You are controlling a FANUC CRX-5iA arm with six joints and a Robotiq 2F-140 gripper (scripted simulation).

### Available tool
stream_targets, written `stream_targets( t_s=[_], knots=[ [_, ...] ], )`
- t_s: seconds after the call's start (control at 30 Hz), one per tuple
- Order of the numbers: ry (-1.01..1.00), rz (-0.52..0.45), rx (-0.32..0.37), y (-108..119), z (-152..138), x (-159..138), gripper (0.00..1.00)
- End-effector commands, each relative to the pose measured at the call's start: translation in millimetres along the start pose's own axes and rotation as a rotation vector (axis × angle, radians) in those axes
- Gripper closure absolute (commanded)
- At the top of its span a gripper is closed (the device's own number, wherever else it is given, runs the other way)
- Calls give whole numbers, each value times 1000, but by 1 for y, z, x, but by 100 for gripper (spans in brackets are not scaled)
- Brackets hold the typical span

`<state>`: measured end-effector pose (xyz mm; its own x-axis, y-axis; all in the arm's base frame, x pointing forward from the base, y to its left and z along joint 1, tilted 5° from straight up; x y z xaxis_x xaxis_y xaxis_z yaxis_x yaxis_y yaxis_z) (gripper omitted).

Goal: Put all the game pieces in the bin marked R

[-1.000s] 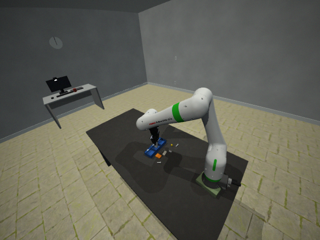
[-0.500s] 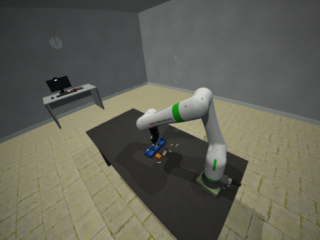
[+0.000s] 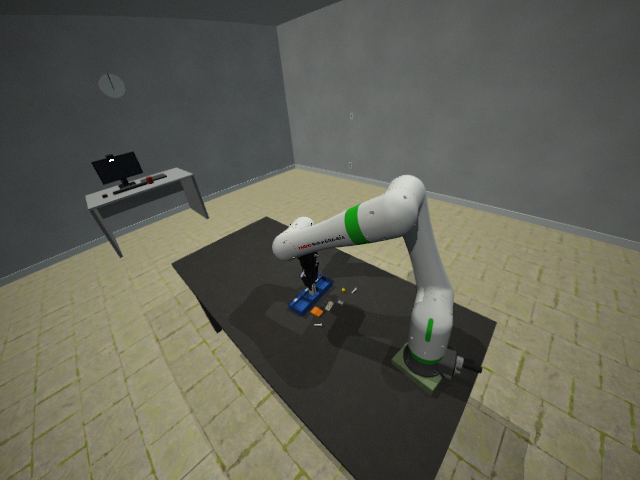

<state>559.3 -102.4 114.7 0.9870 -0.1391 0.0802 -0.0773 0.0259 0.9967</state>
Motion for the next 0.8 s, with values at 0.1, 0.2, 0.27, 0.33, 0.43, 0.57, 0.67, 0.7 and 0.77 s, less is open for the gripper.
stream_targets(
  t_s=[0.1,0.2,0.27,0.33,0.43,0.57,0.67,0.7,0.77],
  knots=[
    [0,0,0,8,0,0,95],
    [0,0,0,12,0,0,95],
    [0,0,0,15,0,0,95],
    [0,0,0,17,0,0,95],
    [0,0,0,19,0,0,95],
    [0,0,0,24,0,0,95],
    [0,0,0,36,0,0,95],
    [0,0,0,40,0,0,95],
    [0,0,0,48,0,0,95]
  ],
)
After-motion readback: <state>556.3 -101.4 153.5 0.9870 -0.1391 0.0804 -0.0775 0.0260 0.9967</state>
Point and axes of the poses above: the point where the finger pads meet when closed, its own y axis back along the fingers, its own z axis across the jaws, x = y × z, the point moved 5 cm from there along y, back along the fingers, and after that the axes turned 4 degrees about -y, right-handed, at the moved point
